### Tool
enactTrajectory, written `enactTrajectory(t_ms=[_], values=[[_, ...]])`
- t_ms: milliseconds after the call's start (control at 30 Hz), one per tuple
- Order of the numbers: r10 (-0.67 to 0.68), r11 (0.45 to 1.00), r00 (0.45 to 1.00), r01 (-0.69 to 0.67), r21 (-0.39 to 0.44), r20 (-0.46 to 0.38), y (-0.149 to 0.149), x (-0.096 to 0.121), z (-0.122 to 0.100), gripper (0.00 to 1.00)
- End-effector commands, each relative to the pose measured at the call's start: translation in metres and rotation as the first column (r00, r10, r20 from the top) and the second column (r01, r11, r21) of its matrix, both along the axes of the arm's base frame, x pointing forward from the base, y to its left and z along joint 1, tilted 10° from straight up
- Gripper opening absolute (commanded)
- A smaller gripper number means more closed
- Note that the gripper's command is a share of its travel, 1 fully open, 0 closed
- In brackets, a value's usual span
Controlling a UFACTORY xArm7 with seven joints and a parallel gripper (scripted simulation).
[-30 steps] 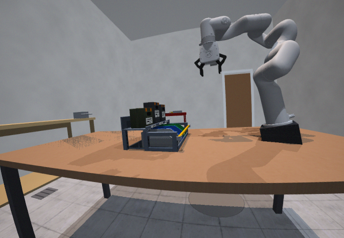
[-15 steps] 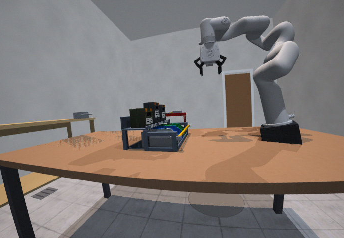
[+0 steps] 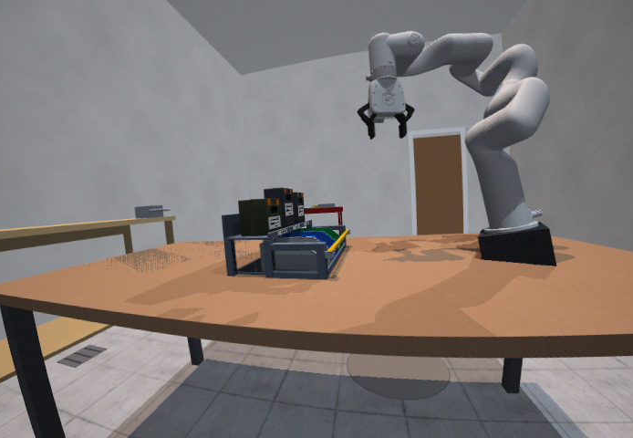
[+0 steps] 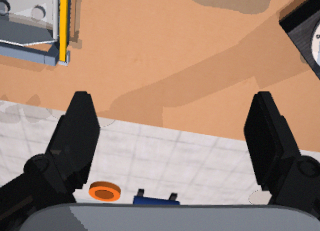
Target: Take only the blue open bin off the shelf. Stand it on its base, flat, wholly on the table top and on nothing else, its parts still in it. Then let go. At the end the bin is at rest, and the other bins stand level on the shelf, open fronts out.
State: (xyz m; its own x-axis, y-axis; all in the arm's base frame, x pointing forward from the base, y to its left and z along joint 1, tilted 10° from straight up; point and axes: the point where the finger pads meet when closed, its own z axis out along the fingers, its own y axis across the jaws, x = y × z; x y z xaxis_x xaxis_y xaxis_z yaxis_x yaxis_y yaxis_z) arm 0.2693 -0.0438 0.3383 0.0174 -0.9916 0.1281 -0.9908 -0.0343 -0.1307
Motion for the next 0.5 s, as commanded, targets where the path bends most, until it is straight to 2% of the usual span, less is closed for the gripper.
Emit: enactTrajectory(t_ms=[0,100,267,467], values=[[0.022,1.0,1.0,-0.022,-0.001,0.001,0.0001,0.0005,0.0014,1.0],[0.022,1.0,1.0,-0.022,-0.001,0.001,0.0001,0.0005,0.0014,1.0],[0.268,0.963,0.963,-0.269,-0.031,-0.035,0.0001,0.0005,0.0014,1.0],[0.268,0.963,0.963,-0.269,-0.031,-0.035,0.0001,0.0005,0.0014,1.0]])
